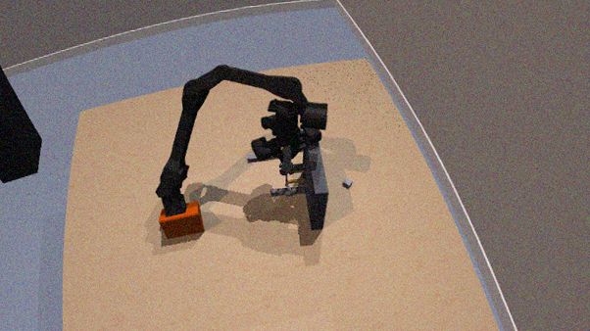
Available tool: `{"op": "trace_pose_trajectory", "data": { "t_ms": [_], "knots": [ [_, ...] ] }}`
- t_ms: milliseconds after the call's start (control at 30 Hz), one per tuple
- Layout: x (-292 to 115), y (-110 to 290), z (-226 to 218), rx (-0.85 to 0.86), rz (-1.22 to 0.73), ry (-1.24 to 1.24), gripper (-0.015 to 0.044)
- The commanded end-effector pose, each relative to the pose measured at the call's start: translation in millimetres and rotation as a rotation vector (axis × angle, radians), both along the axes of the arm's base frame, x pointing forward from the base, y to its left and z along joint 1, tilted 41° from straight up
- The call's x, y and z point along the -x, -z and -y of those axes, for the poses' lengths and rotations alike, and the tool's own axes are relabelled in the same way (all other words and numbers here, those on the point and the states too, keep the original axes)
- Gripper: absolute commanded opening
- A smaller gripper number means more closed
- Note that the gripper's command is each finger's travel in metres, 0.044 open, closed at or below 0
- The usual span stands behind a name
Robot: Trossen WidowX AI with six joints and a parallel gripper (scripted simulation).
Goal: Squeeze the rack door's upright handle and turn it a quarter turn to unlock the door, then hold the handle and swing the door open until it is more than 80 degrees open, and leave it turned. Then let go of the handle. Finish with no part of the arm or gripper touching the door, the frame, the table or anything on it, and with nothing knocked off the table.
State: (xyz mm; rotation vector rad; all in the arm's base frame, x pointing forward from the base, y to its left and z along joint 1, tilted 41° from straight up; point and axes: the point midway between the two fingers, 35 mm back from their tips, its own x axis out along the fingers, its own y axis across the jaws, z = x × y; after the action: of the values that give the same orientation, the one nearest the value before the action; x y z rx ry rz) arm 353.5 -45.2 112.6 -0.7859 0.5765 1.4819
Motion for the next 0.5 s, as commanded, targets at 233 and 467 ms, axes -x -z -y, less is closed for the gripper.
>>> {"op": "trace_pose_trajectory", "data": {
  "t_ms": [233,467],
  "knots": [
    [-2.8,1.1,-0.5,0.003,0.023,-0.015,0.0074],
    [-2.8,1.1,-0.5,0.003,0.023,-0.015,0.0258]
  ]
}}
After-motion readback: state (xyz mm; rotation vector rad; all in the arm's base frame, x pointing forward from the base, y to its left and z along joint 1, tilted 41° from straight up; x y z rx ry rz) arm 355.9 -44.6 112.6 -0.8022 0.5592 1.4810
